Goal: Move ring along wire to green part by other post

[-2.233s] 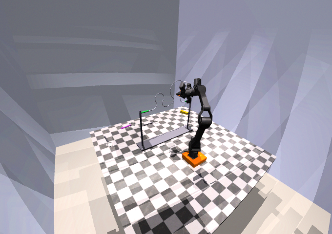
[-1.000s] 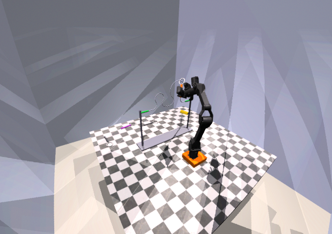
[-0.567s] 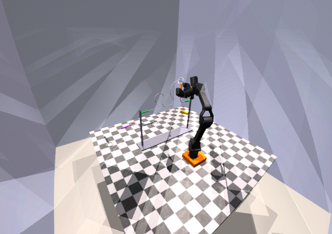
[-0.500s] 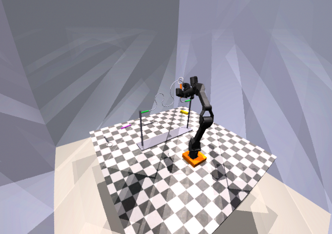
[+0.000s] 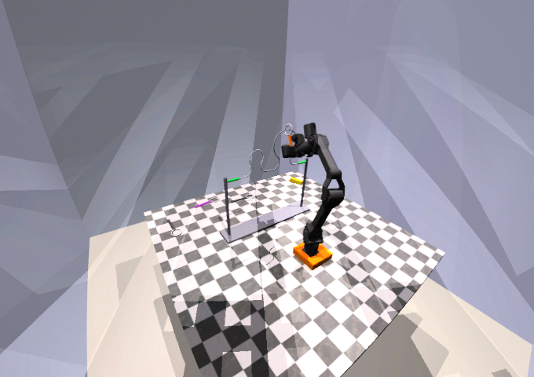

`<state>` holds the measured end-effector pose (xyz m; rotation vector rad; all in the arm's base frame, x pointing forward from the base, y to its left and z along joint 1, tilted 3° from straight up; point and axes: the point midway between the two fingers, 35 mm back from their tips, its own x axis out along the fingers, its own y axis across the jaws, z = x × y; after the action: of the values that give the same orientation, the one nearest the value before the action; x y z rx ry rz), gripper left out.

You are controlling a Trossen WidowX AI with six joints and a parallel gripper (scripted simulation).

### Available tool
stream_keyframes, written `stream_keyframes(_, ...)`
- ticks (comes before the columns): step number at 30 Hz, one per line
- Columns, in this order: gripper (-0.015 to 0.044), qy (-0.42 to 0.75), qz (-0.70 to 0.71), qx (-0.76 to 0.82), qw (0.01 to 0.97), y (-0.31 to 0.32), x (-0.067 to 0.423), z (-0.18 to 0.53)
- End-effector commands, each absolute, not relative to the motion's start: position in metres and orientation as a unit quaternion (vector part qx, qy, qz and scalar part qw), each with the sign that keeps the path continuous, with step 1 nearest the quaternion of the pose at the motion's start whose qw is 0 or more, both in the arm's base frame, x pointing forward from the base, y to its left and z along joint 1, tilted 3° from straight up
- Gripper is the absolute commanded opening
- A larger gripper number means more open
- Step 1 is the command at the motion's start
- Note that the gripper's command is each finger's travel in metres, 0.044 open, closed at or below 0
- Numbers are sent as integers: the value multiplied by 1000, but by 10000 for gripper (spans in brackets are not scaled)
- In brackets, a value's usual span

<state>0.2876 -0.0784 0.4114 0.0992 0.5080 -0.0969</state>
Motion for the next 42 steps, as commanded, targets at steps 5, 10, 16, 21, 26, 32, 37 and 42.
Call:
stream_keyframes(5, -150, 247, -66, -5, 967, -81, 286, 413)
stream_keyframes(10, -150, 246, -75, -35, 966, -83, 286, 413)
stream_keyframes(16, -150, 244, -87, -71, 963, -85, 286, 413)
stream_keyframes(21, -150, 242, -97, -102, 960, -87, 286, 413)
stream_keyframes(26, -150, 240, -107, -132, 956, -89, 285, 414)
stream_keyframes(32, -150, 237, -118, -168, 950, -92, 285, 414)
stream_keyframes(37, -150, 234, -127, -198, 943, -94, 285, 415)
stream_keyframes(42, -150, 231, -136, -227, 936, -95, 285, 416)
